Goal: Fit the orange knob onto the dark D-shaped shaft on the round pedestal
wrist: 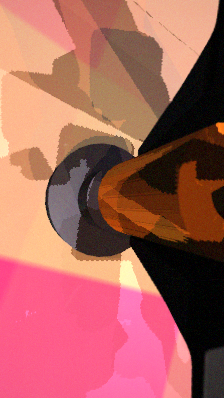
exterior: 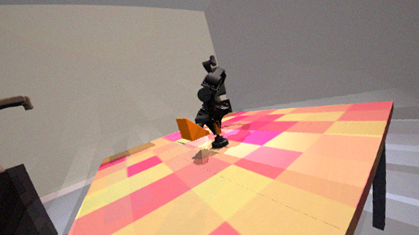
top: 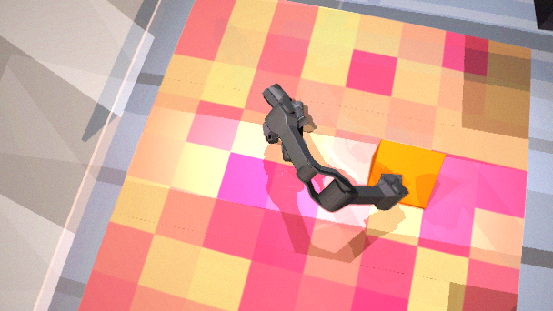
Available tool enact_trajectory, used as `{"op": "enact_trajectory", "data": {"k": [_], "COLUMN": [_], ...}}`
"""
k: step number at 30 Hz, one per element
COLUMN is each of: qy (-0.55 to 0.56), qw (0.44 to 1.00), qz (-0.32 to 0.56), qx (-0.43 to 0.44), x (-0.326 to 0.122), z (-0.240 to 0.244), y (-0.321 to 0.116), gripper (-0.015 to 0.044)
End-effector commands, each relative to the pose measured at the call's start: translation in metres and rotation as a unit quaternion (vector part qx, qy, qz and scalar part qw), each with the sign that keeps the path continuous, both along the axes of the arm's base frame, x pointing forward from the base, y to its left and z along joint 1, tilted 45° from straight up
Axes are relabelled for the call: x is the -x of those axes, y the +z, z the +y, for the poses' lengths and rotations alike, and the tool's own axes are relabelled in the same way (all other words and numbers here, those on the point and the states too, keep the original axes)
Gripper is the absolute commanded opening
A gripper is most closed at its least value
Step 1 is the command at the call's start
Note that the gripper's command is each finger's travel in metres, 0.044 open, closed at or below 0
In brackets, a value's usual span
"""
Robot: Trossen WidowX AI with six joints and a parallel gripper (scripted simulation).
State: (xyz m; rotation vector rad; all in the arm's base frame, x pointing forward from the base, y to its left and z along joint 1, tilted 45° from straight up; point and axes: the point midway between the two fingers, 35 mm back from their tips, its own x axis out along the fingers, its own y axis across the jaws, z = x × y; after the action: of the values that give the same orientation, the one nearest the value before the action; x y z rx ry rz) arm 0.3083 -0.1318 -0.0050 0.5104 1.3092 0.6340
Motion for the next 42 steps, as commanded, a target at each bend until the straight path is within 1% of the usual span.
{"op": "enact_trajectory", "data": {"k": [1, 11, 18, 42], "qy": [0.001, 0.005, 0.076, 0.076], "qw": [1.0, 1.0, 0.994, 0.994], "qz": [0.0, -0.003, -0.071, -0.072], "qx": [0.0, 0.001, 0.015, 0.015], "x": [0.002, 0.004, 0.0032, 0.0002], "z": [0.0007, -0.0023, -0.003, -0.0017], "y": [-0.0009, 0.0037, 0.0047, -0.0002], "gripper": [0.0, 0.0, 0.0, 0.0]}}
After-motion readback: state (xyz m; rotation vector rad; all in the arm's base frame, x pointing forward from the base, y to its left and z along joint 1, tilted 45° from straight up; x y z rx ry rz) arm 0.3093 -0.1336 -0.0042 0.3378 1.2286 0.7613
